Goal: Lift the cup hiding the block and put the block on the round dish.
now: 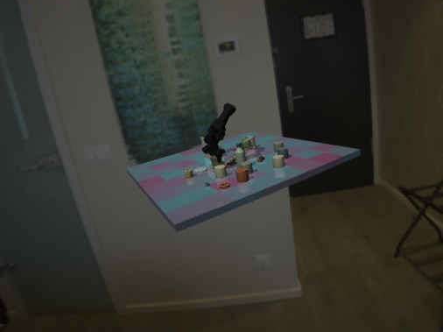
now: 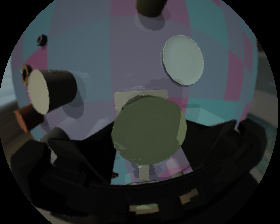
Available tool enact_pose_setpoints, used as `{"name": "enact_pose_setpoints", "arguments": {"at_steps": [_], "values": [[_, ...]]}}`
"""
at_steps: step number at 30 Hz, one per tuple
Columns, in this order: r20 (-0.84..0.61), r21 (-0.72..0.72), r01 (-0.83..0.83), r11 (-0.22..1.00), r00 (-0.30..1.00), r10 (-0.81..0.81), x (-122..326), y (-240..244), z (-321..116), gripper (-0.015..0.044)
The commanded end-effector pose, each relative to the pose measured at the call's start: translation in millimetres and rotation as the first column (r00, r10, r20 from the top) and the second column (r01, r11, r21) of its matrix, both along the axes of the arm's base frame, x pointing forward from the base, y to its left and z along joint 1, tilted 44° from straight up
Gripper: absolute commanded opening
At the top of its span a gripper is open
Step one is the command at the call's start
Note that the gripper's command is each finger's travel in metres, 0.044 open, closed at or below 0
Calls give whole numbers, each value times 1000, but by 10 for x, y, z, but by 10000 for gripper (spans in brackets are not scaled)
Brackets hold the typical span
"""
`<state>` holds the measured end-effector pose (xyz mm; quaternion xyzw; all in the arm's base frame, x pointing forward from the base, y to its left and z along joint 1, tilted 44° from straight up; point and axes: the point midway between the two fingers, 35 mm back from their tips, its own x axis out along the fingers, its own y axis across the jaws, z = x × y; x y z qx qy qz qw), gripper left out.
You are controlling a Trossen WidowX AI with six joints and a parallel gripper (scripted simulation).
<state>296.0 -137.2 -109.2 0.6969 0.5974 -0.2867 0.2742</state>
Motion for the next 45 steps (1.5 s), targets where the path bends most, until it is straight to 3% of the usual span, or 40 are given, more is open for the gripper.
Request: {"name": "enact_pose_setpoints", "arguments": {"at_steps": [1, 12, 45], "values": [[-1, 4, 4, 1000, 1000, -4, 2, 9, -3, 295], [-1, 2, 4, 1000, 1000, -4, 7, -62, 54, 6], [-2, -2, 5, 1000, 1000, -5, -2, -370, 329, 0]]}}
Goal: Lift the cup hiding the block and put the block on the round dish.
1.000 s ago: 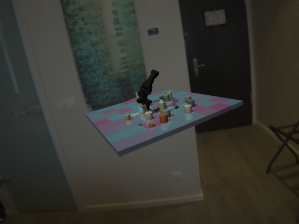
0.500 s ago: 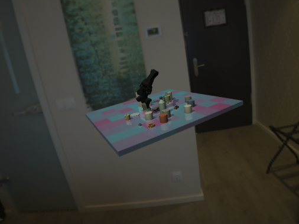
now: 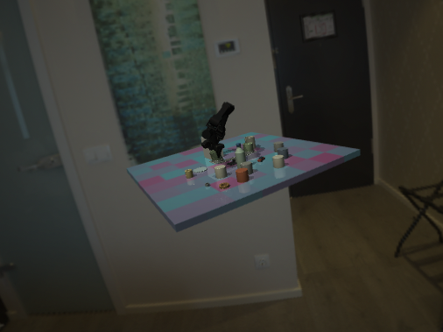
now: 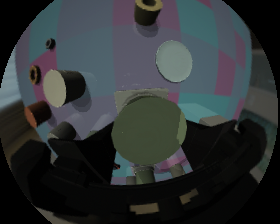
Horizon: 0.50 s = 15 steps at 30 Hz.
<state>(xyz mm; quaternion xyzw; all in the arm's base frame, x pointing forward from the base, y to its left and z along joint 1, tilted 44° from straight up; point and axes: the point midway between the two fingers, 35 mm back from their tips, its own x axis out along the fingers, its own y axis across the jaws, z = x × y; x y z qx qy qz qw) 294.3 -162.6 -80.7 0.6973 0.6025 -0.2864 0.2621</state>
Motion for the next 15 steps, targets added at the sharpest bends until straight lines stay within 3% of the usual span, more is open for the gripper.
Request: {"name": "enact_pose_setpoints", "arguments": {"at_steps": [1, 15], "values": [[15, -22, 5, 1000, 1000, -5, 14, -125, 53, 0], [14, -23, 5, 1000, 1000, -5, -6, -249, 180, 0]]}}
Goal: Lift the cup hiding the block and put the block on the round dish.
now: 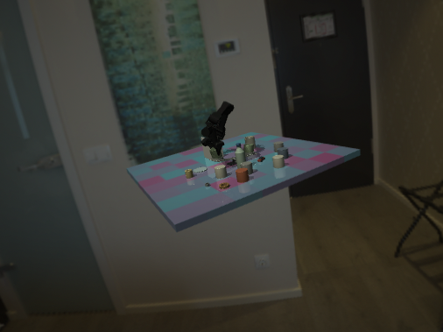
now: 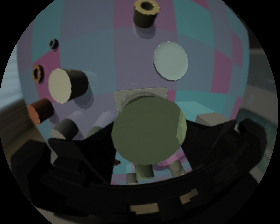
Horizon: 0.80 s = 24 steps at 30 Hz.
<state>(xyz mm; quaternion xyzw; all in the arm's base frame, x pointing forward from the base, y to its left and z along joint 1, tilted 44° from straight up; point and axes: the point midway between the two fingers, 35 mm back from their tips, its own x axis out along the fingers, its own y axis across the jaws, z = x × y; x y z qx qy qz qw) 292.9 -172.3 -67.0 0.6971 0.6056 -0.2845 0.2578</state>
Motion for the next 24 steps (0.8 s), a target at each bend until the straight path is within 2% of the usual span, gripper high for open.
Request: {"name": "enact_pose_setpoints", "arguments": {"at_steps": [1, 24], "values": [[18, -33, 9, 999, 1000, -8, 7, -161, 52, 0], [18, -33, 8, 999, 1000, -8, -47, -353, 274, 0]]}}
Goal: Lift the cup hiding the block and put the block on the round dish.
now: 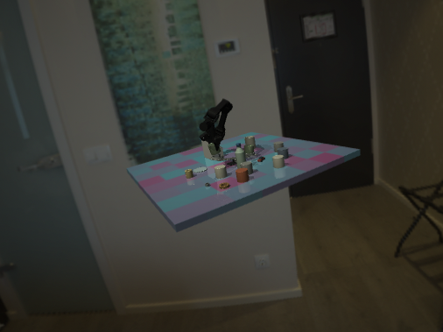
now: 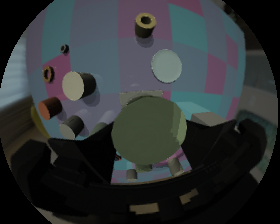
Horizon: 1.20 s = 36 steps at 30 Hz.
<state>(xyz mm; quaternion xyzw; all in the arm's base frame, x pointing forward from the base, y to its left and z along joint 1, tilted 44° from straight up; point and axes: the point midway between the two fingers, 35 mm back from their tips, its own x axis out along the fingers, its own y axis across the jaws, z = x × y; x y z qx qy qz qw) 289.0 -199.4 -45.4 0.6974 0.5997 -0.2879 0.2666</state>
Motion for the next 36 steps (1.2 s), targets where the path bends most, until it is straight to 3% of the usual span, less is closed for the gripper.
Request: {"name": "enact_pose_setpoints", "arguments": {"at_steps": [1, 36], "values": [[8, -14, 2, 1000, 1000, -2, -11, -90, 67, 0], [1, 1, -1, 1000, 1000, 1, -80, -208, 268, 0]]}}
